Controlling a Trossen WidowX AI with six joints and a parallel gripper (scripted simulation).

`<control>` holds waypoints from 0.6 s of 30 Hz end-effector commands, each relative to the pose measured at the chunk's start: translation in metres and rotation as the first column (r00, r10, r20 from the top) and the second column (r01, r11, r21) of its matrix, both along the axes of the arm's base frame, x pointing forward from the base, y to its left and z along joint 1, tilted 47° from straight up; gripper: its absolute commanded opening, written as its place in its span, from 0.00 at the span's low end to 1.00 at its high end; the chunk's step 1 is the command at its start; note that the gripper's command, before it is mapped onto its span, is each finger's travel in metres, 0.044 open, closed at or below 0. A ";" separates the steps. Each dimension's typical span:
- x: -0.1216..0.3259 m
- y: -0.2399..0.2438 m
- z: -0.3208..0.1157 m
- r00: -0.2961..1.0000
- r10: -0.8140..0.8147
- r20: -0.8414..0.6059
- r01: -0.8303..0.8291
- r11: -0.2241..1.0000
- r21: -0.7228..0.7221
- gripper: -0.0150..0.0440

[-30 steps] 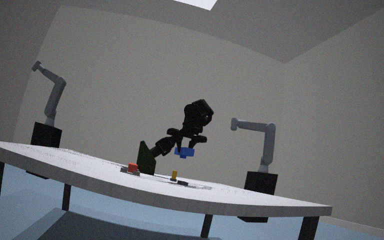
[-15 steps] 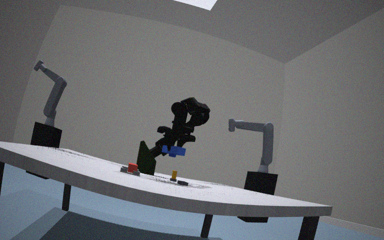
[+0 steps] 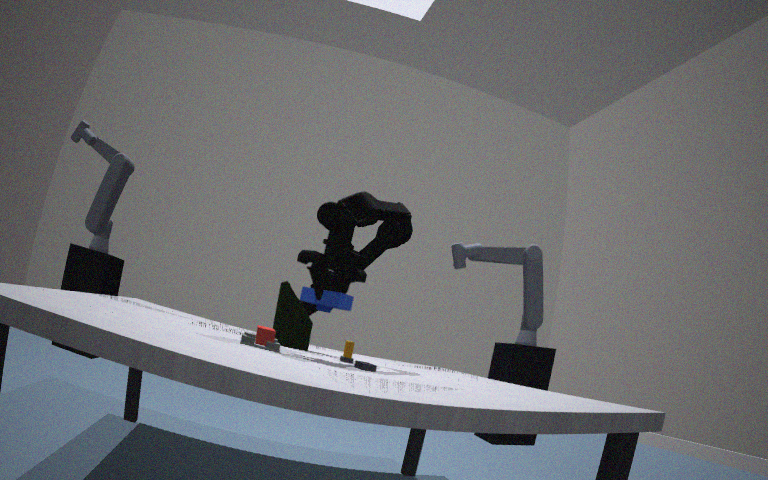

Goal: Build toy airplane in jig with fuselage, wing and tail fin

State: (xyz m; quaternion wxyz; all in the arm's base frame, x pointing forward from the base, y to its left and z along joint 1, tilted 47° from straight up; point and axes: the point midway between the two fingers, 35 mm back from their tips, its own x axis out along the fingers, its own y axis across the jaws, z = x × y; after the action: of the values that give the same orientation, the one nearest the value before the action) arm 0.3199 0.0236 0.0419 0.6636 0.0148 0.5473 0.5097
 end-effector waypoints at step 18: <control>-0.028 -0.039 -0.052 0.938 0.251 0.240 -0.261 0.965 0.007 0.25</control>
State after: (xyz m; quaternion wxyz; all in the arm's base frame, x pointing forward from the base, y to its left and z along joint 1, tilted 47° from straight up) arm 0.2981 -0.0103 -0.0016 0.6569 -0.0887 0.4640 0.5876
